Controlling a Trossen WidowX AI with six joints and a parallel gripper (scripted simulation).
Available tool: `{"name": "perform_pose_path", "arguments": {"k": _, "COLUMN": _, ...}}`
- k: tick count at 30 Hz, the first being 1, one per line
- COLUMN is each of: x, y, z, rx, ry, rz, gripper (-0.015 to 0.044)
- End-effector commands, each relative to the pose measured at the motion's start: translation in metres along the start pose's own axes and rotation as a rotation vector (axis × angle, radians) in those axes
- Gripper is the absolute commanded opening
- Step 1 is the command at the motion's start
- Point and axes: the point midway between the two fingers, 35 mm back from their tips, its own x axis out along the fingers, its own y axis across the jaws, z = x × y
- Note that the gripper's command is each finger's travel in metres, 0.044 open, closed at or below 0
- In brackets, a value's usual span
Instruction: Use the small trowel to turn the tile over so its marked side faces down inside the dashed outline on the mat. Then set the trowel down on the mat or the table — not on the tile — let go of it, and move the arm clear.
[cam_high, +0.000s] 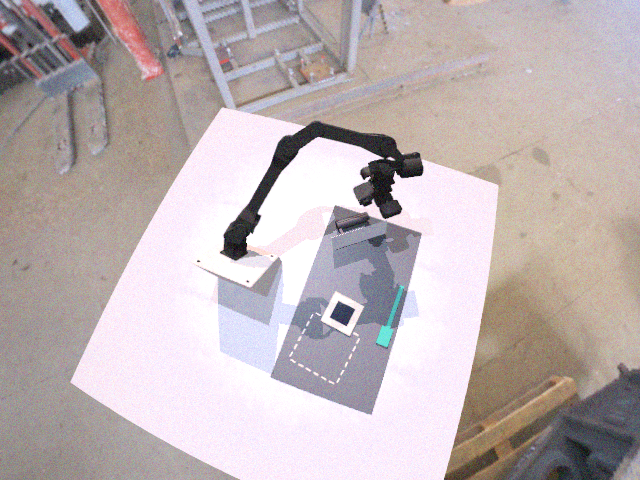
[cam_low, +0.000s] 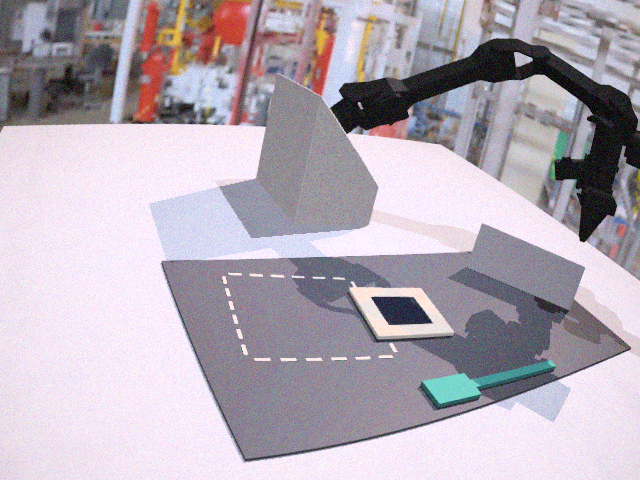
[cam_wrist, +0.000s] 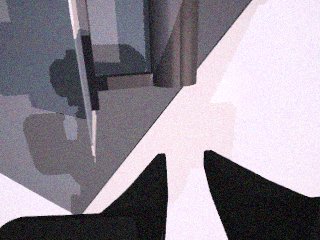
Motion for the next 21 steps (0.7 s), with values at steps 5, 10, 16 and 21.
{"name": "perform_pose_path", "arguments": {"k": 5, "x": 0.016, "y": -0.010, "z": 0.002, "rx": 0.034, "ry": -0.040, "rz": -0.064, "gripper": 0.0100}}
{"name": "perform_pose_path", "arguments": {"k": 10, "x": 0.020, "y": -0.003, "z": 0.002, "rx": 0.034, "ry": -0.041, "rz": -0.064, "gripper": 0.0100}}
{"name": "perform_pose_path", "arguments": {"k": 16, "x": 0.025, "y": 0.005, "z": 0.002, "rx": 0.034, "ry": -0.041, "rz": -0.063, "gripper": 0.0100}}
{"name": "perform_pose_path", "arguments": {"k": 21, "x": 0.029, "y": 0.012, "z": 0.002, "rx": 0.034, "ry": -0.041, "rz": -0.063, "gripper": 0.0100}}
